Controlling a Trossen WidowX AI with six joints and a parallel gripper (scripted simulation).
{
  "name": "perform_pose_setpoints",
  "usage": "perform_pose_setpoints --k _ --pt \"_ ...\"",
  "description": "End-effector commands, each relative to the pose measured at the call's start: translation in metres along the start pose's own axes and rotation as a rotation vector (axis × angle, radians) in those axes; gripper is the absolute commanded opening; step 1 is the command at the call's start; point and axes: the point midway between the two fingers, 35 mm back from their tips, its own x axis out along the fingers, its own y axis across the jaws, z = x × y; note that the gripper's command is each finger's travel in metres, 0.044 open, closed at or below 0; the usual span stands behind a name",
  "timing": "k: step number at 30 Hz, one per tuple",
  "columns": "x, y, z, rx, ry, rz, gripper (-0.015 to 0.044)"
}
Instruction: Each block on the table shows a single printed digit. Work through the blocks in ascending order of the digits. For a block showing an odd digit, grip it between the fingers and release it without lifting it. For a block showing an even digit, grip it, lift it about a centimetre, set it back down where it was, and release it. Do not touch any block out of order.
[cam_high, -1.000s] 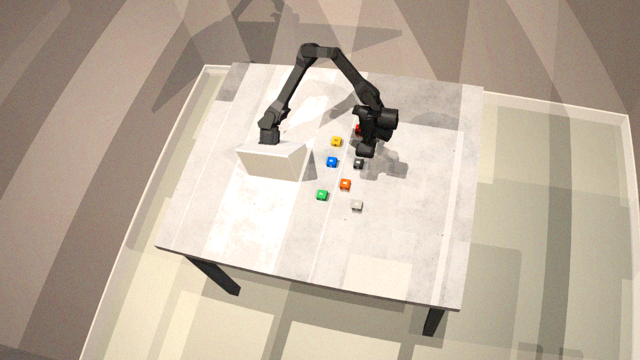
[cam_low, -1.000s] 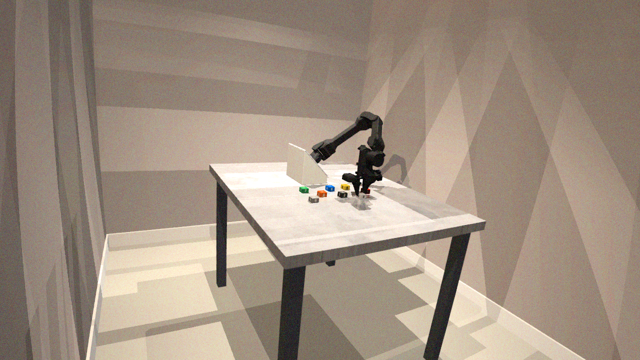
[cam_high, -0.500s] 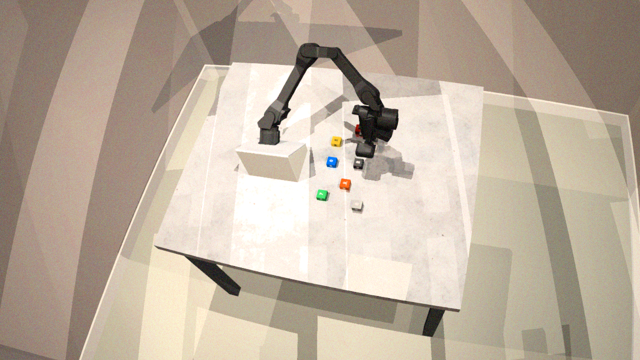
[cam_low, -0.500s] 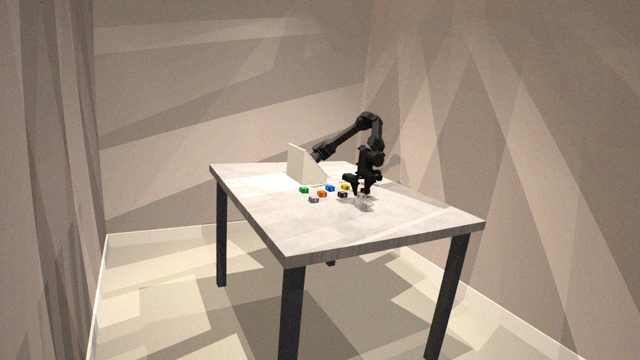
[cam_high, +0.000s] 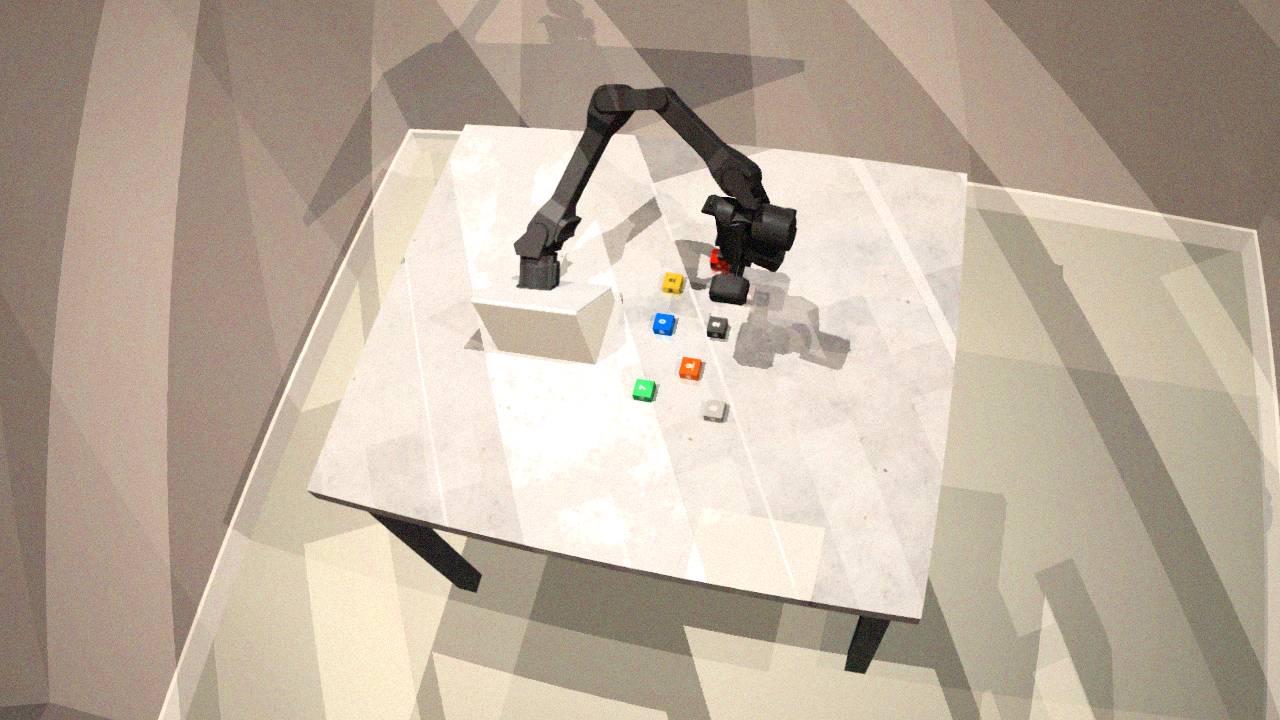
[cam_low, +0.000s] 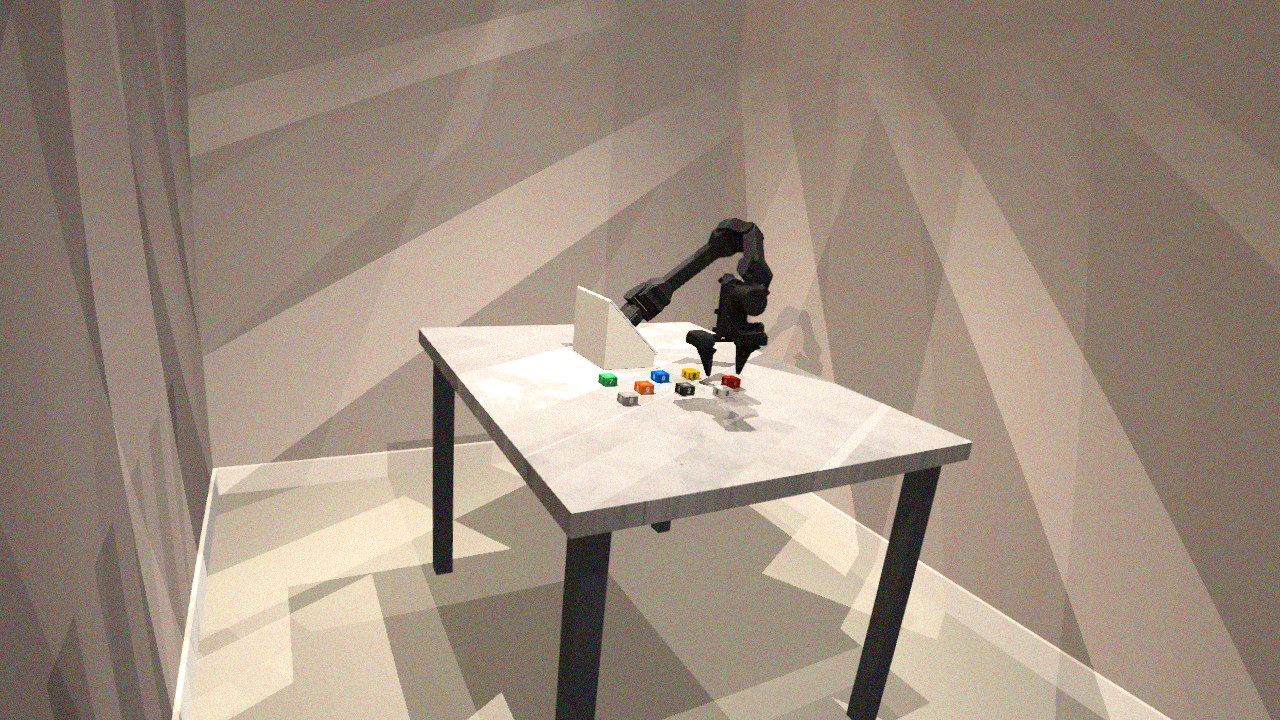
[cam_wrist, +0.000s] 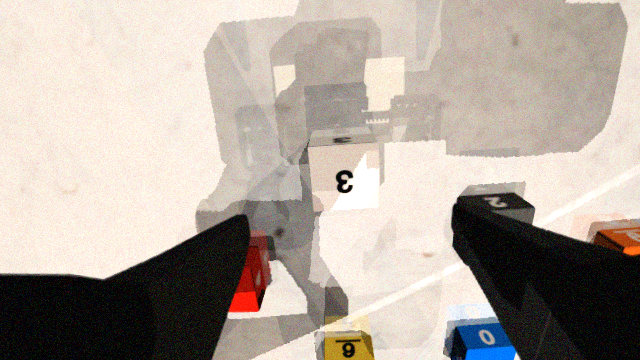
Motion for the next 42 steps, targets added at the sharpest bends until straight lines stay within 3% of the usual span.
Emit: perform_pose_setpoints --k 1,5,9,17,23,28,30,34,38,42 --pt "-0.023 0.0 0.001 -0.006 0.006 -0.006 0.0321" --pt "-0.077 0.001 0.0 -0.005 0.007 -0.007 0.0216" --pt "-0.079 0.001 -0.001 -0.005 0.007 -0.007 0.012" --pt "-0.08 0.003 -0.002 -0.005 0.007 -0.007 0.012" --pt "-0.08 0.059 -0.048 -0.003 0.009 -0.004 0.012" --pt "-0.079 0.065 -0.055 -0.003 0.01 -0.003 0.012" --pt "-0.069 0.065 -0.053 -0.003 0.009 -0.005 0.0172" --pt "-0.009 0.065 -0.054 -0.004 0.008 -0.002 0.0278" --pt "0.001 0.066 -0.055 -0.004 0.009 0.0 0.0383" --pt "0.003 0.066 -0.055 -0.004 0.009 0.0 0.04"
